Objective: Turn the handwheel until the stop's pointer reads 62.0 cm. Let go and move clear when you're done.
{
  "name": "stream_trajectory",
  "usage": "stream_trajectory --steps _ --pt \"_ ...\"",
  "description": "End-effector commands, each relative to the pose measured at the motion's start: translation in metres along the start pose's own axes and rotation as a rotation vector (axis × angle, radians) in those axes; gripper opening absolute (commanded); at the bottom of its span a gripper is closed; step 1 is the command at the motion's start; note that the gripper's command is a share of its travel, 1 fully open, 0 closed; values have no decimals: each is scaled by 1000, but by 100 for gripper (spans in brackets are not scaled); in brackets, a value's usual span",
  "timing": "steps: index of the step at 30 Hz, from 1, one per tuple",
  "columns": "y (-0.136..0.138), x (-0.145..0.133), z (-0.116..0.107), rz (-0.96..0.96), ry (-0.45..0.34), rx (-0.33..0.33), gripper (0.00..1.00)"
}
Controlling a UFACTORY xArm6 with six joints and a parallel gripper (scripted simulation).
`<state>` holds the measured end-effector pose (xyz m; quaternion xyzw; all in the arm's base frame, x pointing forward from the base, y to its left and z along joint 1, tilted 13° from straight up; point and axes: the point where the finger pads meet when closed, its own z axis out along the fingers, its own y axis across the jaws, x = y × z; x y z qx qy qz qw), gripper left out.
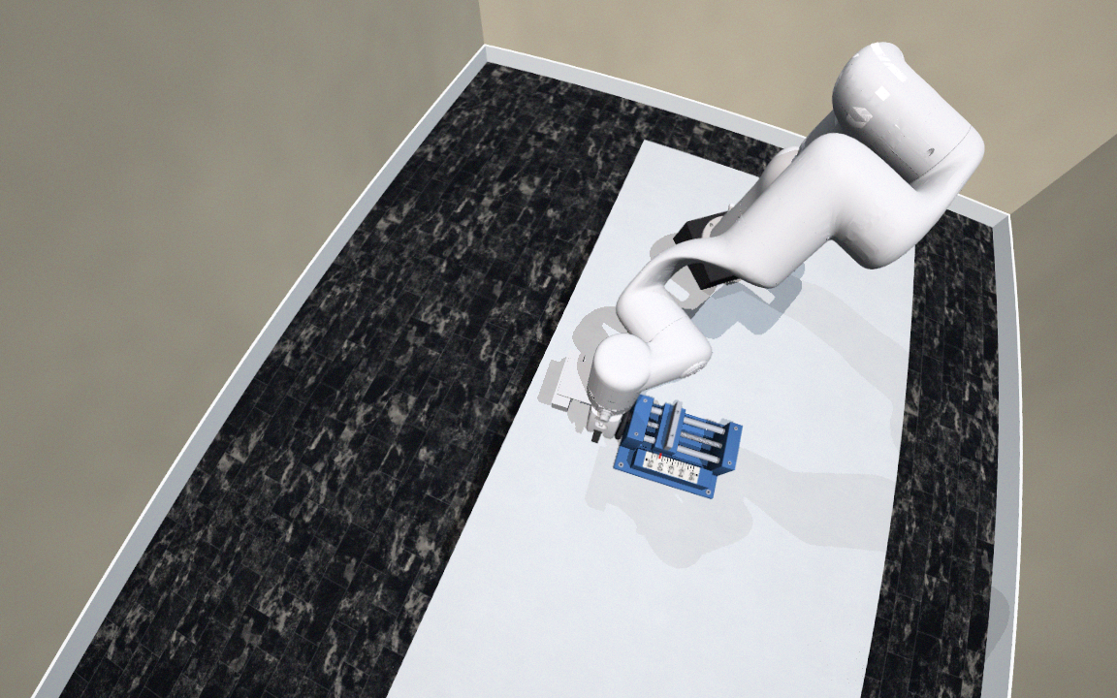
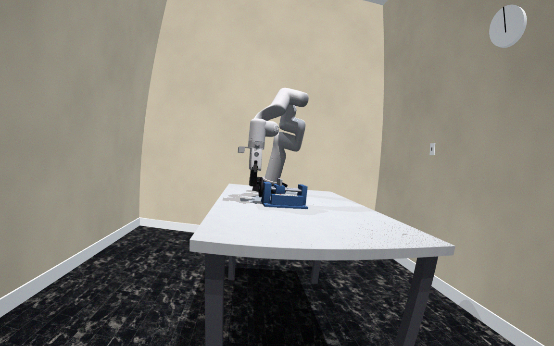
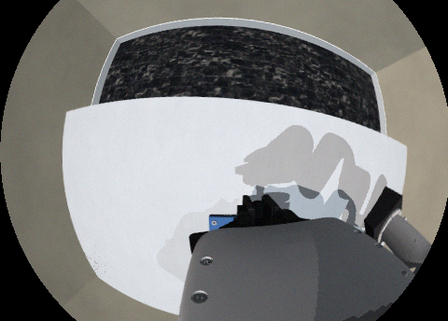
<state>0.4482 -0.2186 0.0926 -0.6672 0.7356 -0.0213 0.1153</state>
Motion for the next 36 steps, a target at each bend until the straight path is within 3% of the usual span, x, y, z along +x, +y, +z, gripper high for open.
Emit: stream_trajectory --steps 1,23,36 --pt "7 0 -5 1 1 0 6" --pt "32 0 -6 1 0 0 6" --pt "48 0 7 1 1 0 6"
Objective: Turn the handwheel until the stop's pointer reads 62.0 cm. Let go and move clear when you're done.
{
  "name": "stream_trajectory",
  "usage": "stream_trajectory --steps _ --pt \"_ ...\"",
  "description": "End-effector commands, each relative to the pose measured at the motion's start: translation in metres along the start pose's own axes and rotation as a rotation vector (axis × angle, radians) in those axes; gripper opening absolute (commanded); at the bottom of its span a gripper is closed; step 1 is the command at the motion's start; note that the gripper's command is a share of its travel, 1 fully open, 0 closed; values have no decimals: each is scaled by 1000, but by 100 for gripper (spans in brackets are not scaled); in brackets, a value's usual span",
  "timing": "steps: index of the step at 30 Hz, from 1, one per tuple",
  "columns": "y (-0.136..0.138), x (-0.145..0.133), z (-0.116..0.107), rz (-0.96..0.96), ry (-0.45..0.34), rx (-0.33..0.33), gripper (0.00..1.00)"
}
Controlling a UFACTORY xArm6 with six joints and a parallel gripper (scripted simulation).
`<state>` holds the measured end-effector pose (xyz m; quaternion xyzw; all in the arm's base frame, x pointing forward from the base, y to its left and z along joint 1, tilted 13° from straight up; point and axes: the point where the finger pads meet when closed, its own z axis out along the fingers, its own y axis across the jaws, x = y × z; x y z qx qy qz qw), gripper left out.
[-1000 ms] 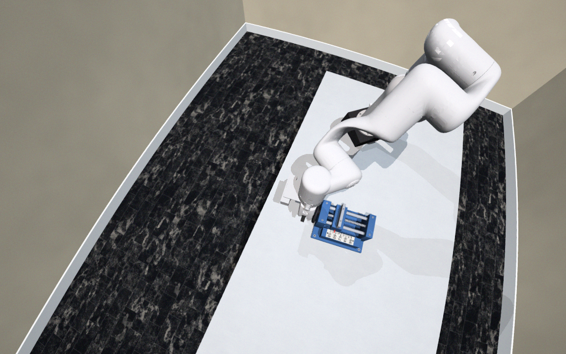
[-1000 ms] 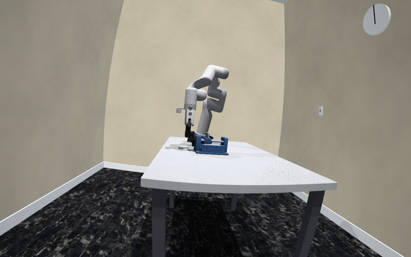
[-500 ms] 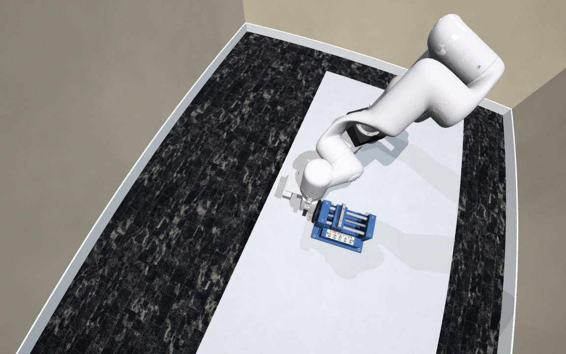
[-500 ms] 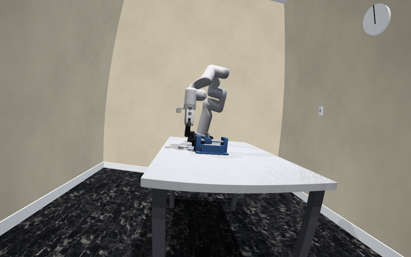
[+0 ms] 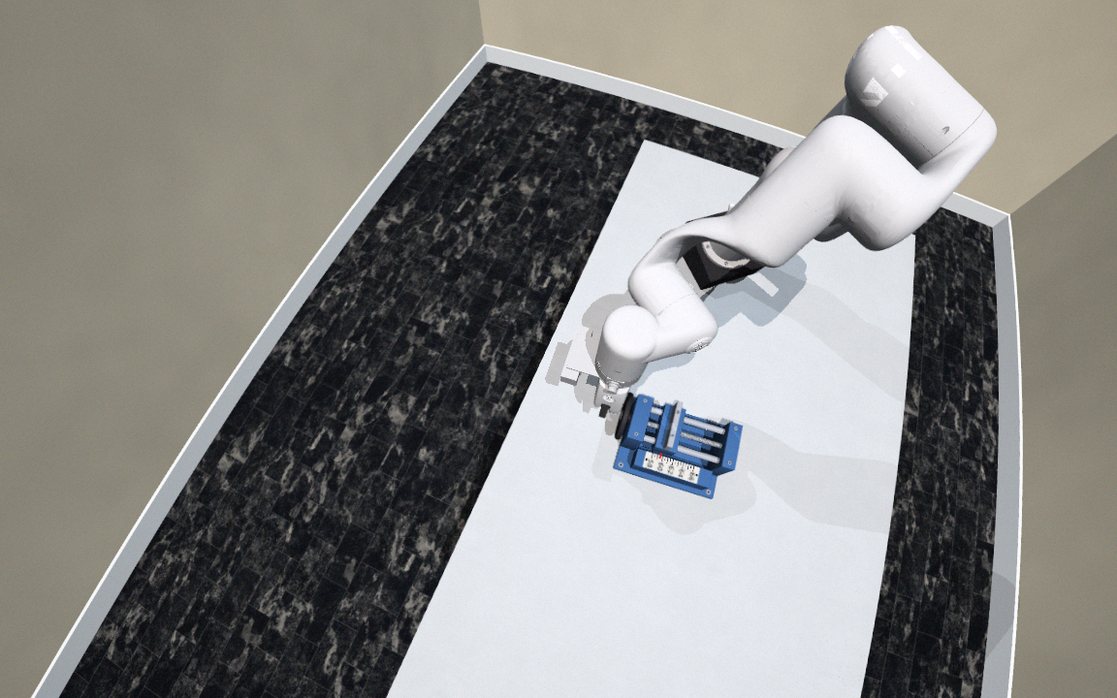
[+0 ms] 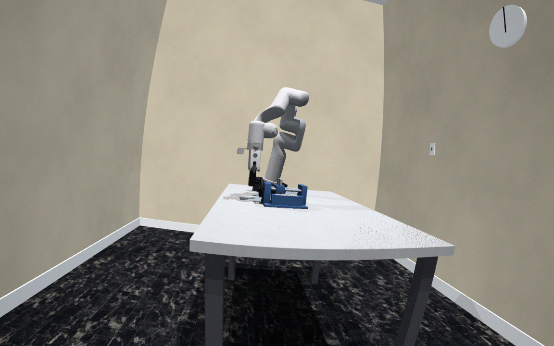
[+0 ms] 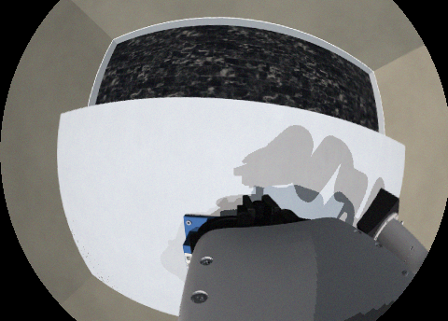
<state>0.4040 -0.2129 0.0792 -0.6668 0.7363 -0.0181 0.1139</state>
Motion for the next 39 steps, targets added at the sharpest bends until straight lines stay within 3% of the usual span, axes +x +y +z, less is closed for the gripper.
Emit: stream_trajectory --steps 1,39 --pt "2 0 3 -2 2 6 6" --pt "-1 1 40 -2 2 6 6"
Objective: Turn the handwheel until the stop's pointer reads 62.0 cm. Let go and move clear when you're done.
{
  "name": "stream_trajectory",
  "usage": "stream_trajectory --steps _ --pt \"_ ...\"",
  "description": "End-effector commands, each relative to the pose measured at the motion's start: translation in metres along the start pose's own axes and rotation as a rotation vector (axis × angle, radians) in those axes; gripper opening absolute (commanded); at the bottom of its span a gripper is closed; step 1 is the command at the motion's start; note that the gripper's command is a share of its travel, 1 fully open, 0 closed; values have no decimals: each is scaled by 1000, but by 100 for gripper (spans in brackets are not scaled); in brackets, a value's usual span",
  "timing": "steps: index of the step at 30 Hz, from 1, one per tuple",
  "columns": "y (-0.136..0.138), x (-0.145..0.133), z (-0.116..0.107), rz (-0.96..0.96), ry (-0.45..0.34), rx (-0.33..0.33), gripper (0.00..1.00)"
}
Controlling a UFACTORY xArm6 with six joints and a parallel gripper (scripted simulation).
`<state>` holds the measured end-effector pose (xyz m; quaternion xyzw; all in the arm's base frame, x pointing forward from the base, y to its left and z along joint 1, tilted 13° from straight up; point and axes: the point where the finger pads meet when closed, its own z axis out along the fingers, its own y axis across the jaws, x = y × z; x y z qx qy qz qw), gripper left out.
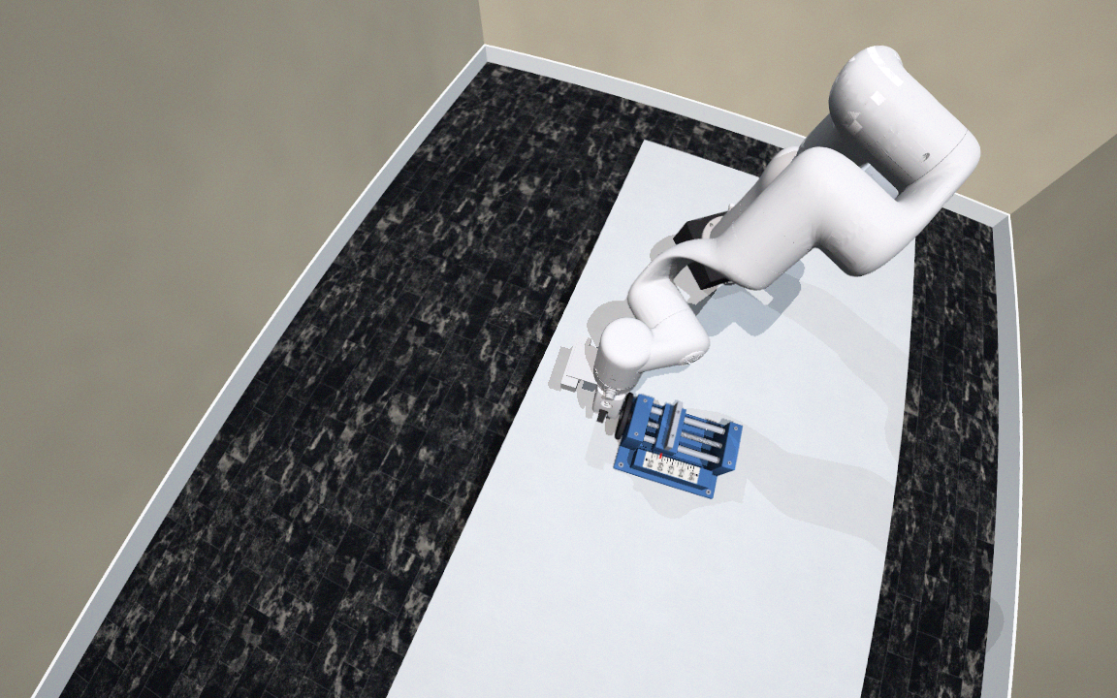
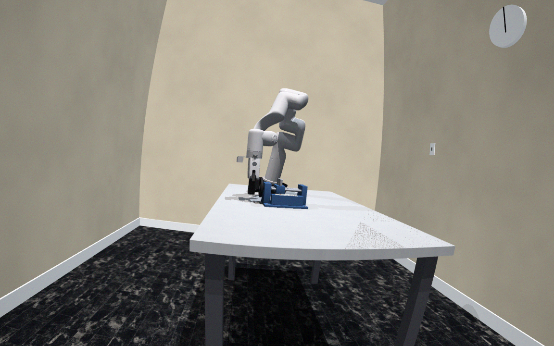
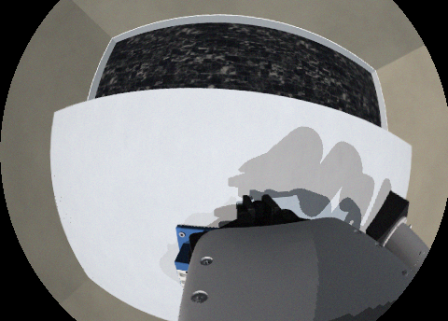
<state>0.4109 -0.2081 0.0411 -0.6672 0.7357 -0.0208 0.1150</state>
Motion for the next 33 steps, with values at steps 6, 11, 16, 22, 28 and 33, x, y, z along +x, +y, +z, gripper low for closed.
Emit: stream_trajectory --steps 6,11,16,22,28,33 --pt "-6 0 5 0 1 1 6" --pt "-10 0 8 0 1 1 6" --pt "-12 0 10 0 1 1 6" --pt "-17 1 11 0 1 1 6" --pt "-22 1 12 0 1 1 6" --pt "-24 1 13 0 1 1 6"
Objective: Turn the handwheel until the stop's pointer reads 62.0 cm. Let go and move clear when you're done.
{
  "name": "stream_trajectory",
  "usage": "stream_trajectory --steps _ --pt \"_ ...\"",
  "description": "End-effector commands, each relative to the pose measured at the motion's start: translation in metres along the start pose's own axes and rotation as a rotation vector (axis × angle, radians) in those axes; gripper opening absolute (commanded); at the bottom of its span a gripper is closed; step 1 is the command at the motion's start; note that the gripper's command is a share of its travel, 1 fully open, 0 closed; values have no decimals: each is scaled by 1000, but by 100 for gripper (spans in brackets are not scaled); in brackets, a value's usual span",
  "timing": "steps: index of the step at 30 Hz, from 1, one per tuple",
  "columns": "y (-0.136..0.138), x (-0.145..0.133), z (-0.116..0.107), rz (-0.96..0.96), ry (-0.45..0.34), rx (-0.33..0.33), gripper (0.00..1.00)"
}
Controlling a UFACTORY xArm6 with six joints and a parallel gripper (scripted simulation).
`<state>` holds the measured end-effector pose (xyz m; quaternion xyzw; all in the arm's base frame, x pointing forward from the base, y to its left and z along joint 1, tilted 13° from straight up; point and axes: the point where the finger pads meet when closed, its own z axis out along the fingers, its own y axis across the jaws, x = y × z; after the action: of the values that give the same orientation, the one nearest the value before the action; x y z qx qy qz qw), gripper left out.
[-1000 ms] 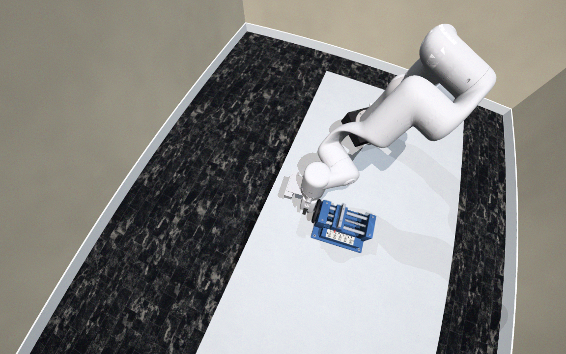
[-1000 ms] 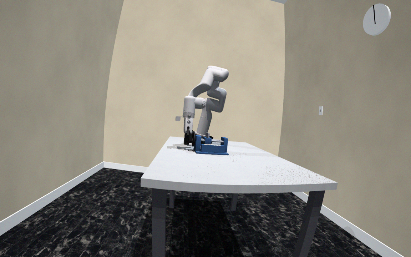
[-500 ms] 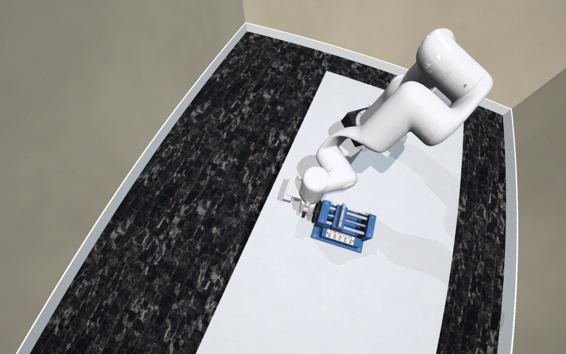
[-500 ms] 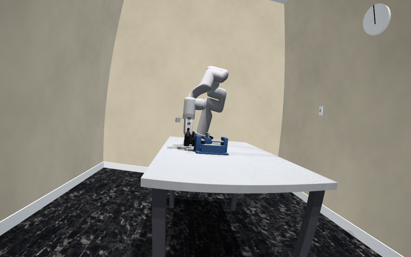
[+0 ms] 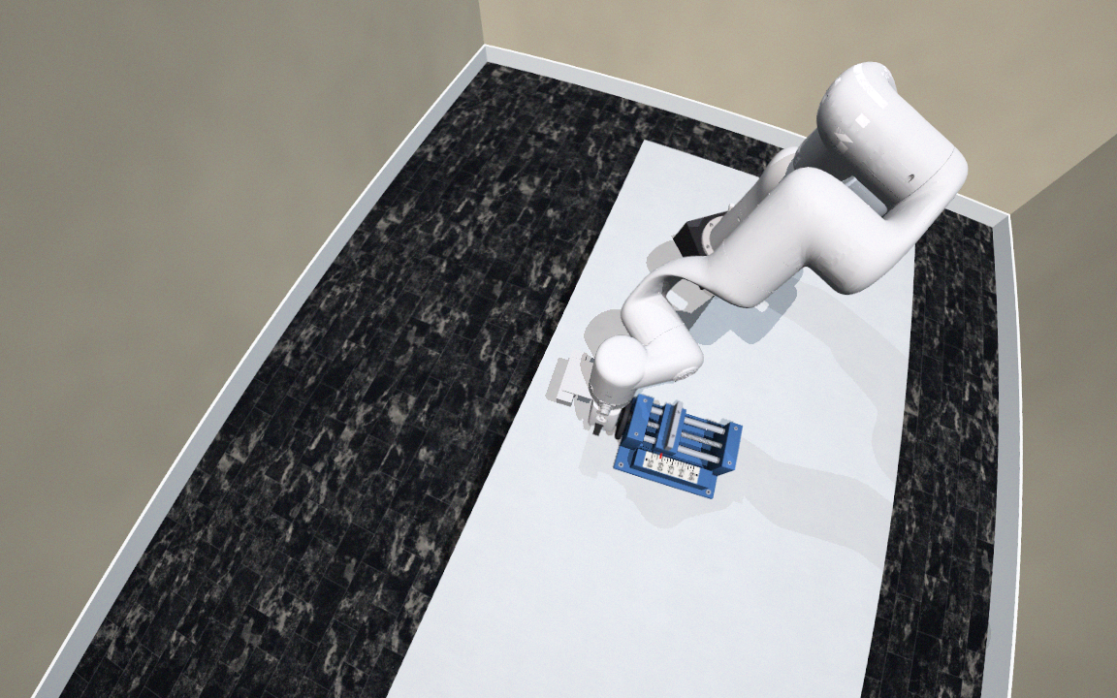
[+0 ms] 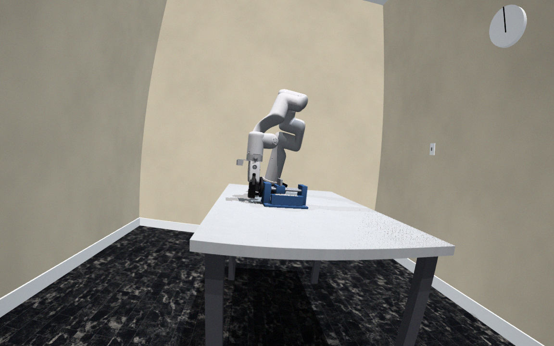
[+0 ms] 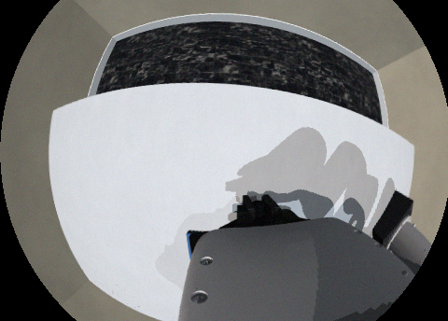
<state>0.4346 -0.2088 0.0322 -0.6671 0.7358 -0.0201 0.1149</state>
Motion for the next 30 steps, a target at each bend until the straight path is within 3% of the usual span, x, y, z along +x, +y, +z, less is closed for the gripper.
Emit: stream_trajectory --steps 1,30 --pt "-3 0 0 0 1 2 6" --pt "-20 1 -4 0 1 2 6"
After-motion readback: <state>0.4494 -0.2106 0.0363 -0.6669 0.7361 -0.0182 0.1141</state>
